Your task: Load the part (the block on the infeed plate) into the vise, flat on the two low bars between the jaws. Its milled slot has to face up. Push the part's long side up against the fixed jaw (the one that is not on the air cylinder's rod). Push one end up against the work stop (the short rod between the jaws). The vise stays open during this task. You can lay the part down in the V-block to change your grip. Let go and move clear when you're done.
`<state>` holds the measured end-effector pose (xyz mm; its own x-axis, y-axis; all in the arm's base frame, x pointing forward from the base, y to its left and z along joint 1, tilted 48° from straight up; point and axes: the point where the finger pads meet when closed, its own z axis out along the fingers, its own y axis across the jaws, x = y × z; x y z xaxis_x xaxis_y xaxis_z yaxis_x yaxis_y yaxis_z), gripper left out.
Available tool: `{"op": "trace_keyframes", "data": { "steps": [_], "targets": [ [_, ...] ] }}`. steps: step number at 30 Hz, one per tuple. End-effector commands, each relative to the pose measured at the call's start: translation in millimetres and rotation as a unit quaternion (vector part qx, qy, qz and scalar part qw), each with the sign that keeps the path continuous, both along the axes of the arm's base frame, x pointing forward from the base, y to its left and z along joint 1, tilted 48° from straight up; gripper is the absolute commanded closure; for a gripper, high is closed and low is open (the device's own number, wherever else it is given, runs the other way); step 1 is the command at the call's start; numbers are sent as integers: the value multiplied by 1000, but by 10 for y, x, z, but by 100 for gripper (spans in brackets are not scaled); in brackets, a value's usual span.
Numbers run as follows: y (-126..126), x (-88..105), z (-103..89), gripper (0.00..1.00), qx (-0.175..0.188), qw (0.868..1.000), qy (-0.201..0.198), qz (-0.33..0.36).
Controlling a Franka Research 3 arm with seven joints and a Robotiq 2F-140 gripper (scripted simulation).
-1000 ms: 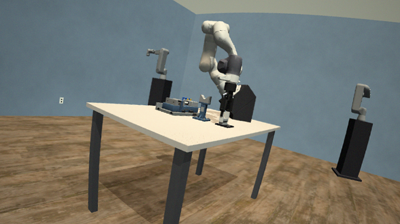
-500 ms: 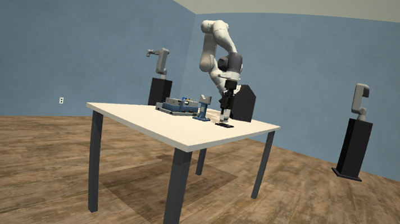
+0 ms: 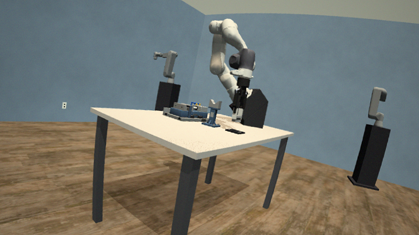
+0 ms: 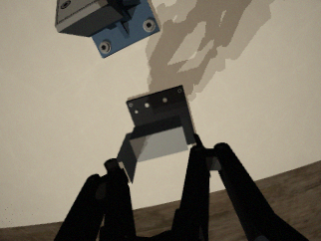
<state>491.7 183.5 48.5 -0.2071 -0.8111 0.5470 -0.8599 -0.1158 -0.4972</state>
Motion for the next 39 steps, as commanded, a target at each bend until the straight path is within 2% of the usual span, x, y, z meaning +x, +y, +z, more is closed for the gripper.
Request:
{"op": "trace_keyframes", "data": {
  "steps": [1, 30, 39],
  "targets": [
    [23, -72, 86, 100, -6, 1000, 3, -3],
    [648, -565, 795, 100, -6, 1000, 3, -3],
    [764, -657, 927, 100, -6, 1000, 3, -3]
  ]
}}
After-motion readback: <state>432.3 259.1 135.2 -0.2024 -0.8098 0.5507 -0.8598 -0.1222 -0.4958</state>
